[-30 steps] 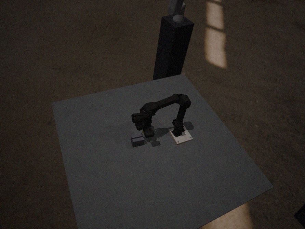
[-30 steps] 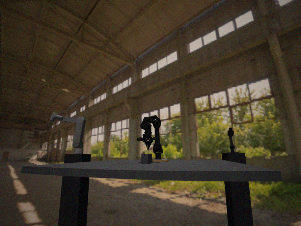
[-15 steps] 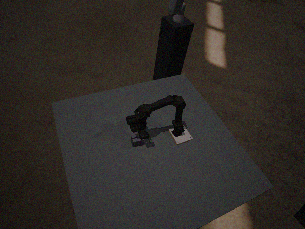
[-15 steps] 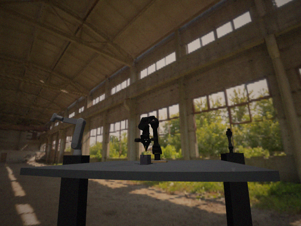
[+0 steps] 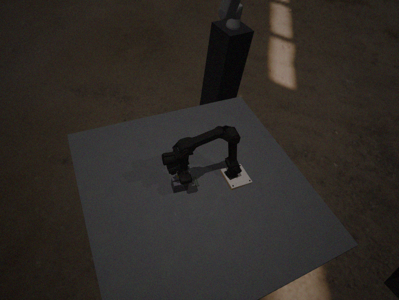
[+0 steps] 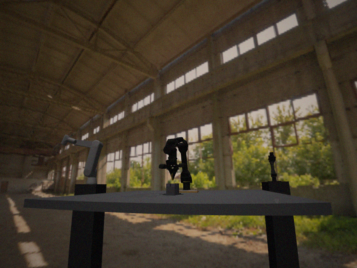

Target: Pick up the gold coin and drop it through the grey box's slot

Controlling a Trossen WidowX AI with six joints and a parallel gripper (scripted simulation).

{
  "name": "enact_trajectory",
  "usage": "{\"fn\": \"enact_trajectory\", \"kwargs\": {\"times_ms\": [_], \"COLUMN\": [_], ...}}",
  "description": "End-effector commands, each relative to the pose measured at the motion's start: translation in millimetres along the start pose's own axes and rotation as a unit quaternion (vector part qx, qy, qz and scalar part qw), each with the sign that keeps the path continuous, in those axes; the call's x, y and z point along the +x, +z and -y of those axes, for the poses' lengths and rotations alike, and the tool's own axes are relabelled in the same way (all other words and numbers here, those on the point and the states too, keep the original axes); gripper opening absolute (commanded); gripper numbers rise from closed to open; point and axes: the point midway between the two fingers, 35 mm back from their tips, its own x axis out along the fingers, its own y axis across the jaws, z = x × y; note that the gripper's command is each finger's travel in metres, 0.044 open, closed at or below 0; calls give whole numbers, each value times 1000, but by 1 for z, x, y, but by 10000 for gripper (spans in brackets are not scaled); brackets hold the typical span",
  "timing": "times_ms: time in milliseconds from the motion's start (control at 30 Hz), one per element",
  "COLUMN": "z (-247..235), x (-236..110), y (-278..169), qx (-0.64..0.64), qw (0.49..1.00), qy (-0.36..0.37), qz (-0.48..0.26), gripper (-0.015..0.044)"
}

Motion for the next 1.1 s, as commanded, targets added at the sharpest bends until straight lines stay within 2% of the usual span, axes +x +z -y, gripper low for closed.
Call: {"fn": "enact_trajectory", "kwargs": {"times_ms": [0, 1067], "z": [0, 0], "x": [0, 6], "y": [0, 3], "qx": [0, 2], "qw": [1000, 1000], "qy": [0, 0], "qz": [0, 0], "gripper": [0, 0]}}
